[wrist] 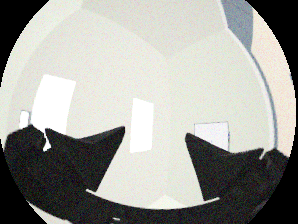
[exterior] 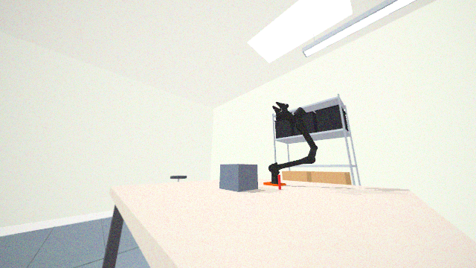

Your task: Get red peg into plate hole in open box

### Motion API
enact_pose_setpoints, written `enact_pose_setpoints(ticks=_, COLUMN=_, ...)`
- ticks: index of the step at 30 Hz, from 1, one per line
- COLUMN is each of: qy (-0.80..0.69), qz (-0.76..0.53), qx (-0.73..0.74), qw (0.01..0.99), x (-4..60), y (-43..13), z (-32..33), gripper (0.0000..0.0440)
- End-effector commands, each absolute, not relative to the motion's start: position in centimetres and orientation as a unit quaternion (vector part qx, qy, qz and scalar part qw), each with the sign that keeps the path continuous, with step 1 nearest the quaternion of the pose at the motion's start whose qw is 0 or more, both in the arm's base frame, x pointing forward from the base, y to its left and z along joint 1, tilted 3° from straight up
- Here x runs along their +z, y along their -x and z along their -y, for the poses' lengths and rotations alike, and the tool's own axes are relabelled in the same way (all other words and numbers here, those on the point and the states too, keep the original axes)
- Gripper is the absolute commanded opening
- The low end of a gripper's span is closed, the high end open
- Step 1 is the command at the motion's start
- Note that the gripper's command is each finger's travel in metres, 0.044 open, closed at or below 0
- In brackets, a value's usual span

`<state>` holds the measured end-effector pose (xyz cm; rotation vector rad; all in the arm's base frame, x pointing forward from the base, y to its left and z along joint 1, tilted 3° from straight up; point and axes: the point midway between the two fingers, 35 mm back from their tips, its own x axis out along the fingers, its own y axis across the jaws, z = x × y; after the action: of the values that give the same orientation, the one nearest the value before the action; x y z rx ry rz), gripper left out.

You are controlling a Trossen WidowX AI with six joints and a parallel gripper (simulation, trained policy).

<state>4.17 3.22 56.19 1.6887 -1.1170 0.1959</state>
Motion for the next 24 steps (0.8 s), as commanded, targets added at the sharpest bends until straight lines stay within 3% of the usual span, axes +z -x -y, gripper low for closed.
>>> enact_pose_setpoints(ticks=1, qy=-0.710, qz=0.466, qx=0.073, qw=0.522, x=56.0, y=-4.4, z=-2.7, gripper=0.0422)
enact_pose_setpoints(ticks=3, qy=-0.724, qz=0.459, qx=0.055, qw=0.512, x=55.6, y=-4.9, z=-1.4, gripper=0.0440)
enact_pose_setpoints(ticks=24, qy=-0.881, qz=0.270, qx=-0.092, qw=0.377, x=49.5, y=-13.6, z=9.7, gripper=0.0440)
